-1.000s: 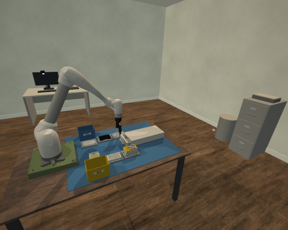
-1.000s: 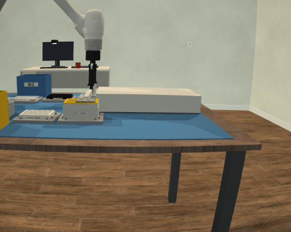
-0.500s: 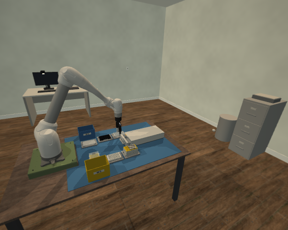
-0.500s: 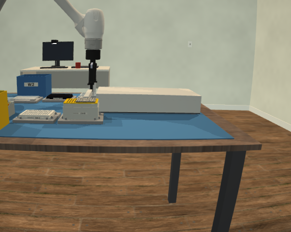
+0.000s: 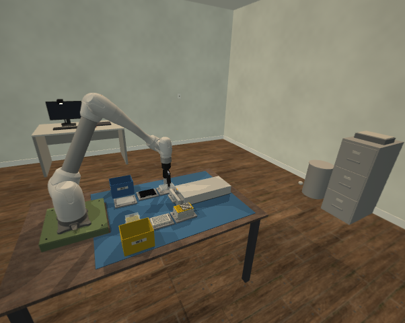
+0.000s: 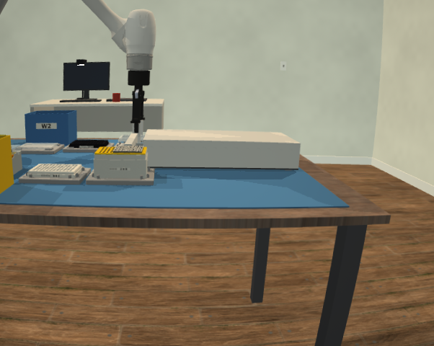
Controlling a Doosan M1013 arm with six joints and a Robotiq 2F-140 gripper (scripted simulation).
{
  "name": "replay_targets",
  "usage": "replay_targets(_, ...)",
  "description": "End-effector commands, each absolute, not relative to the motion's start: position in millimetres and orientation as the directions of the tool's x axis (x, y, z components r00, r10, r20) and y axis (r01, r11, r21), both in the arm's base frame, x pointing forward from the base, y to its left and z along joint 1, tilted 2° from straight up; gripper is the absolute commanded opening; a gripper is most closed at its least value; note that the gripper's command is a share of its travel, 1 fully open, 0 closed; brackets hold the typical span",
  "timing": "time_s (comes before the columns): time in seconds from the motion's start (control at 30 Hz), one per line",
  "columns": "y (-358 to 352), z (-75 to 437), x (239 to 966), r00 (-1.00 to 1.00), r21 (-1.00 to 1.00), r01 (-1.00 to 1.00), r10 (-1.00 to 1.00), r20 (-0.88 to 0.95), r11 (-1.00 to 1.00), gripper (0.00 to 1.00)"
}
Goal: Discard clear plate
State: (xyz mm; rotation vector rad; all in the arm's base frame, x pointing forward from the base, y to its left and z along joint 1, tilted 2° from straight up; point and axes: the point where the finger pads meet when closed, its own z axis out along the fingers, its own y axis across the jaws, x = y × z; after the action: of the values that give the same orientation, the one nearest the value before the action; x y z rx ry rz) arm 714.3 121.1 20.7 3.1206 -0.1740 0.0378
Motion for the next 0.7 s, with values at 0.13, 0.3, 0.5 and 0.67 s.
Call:
replay_targets(0.13, 121.3, 30.8, 714.0, 0.994, 0.014, -0.111, -0.111, 0.025, -0.994, 0.1)
replay_targets(0.3, 121.4, 34.8, 714.0, 0.994, 0.014, -0.111, -0.111, 0.025, -0.994, 0.1)
replay_targets(0.5, 121.5, 42.8, 713.8, 0.994, 0.014, -0.111, -0.111, 0.025, -0.994, 0.1)
replay_targets(0.67, 121.7, 49.4, 713.6, 0.994, 0.014, -0.111, -0.111, 0.025, -0.994, 0.1)
